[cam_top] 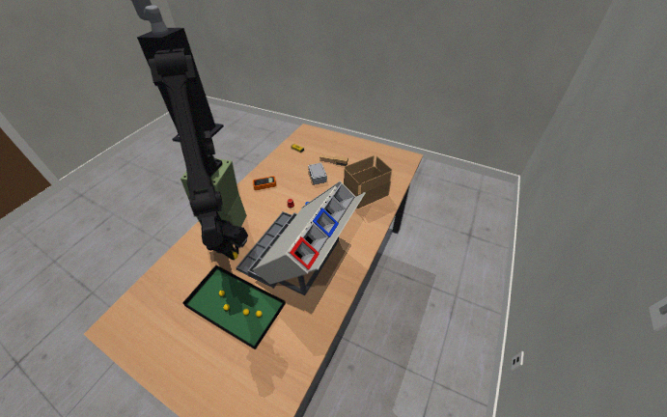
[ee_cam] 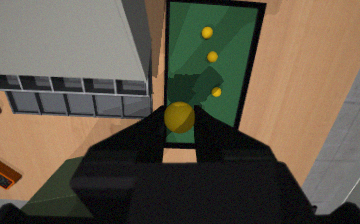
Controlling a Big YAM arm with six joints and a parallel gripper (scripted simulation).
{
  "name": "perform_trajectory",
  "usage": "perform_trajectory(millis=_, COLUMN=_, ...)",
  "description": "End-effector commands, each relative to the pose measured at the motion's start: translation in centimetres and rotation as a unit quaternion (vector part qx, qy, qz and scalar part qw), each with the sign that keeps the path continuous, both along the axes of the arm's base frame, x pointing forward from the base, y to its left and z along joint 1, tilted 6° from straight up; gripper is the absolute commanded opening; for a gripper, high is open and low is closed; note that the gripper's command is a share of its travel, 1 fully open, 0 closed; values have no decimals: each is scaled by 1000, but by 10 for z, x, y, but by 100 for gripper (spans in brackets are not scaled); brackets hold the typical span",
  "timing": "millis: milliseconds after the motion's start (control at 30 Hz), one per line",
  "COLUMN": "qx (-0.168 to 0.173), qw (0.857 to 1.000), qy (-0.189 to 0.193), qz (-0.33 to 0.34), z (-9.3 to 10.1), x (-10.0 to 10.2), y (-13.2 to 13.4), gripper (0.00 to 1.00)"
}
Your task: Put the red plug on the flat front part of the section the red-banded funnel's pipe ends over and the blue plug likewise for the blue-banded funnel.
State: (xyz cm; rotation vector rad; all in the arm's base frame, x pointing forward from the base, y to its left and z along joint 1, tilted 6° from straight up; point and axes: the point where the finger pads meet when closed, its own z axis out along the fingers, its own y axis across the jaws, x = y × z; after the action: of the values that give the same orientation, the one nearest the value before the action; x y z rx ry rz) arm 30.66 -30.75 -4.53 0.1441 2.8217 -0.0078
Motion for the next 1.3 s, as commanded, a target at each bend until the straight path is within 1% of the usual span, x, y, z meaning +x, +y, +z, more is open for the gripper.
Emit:
perform_trajectory(millis=0, qx=-2, qw=1000, qy=-12, qz=-21, z=10, x=8, y=5, gripper=0)
perform_trajectory(millis=500, qx=-8, qw=994, qy=-102, qz=-29, z=102, x=53, y=79, gripper=0)
perform_trajectory(millis=1133, qx=-7, qw=992, qy=-118, qz=-32, z=118, x=62, y=91, gripper=0)
perform_trajectory(millis=1267, qx=-8, qw=992, qy=-118, qz=-32, z=122, x=100, y=85, gripper=0)
